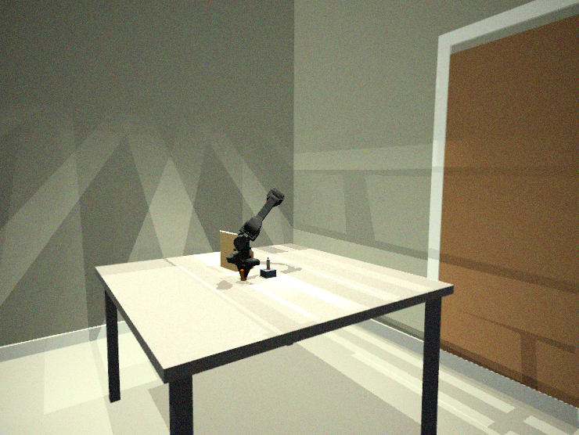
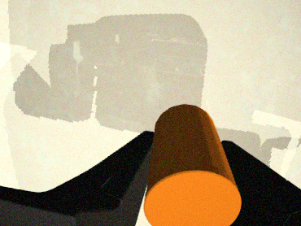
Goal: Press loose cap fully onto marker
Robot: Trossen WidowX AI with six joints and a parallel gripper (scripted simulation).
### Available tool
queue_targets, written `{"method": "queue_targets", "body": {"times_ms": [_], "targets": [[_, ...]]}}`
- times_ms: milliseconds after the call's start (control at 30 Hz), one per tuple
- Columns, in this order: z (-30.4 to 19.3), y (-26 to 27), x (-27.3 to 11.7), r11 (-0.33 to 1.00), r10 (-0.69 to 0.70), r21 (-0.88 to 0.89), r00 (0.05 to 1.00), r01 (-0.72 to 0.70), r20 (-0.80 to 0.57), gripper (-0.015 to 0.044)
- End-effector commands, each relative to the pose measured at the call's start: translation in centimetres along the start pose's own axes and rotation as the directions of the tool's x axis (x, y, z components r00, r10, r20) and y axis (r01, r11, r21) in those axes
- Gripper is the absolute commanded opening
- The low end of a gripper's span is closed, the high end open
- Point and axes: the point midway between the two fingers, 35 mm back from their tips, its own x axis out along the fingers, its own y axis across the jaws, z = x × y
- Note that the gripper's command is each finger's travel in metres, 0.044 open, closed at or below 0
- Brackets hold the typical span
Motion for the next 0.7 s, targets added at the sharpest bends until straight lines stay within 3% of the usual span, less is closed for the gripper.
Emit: {"method": "queue_targets", "body": {"times_ms": [0,100,667], "targets": [[-0.1,0.0,0.0,1.000,0.005,0.002,1.000,-0.005,-0.004,0.0056],[0.0,0.3,-0.4,1.000,0.015,-0.026,1.000,-0.015,0.000,0.0000],[0.1,0.1,-5.3,1.000,0.005,0.001,1.000,-0.005,0.000,0.0000]]}}
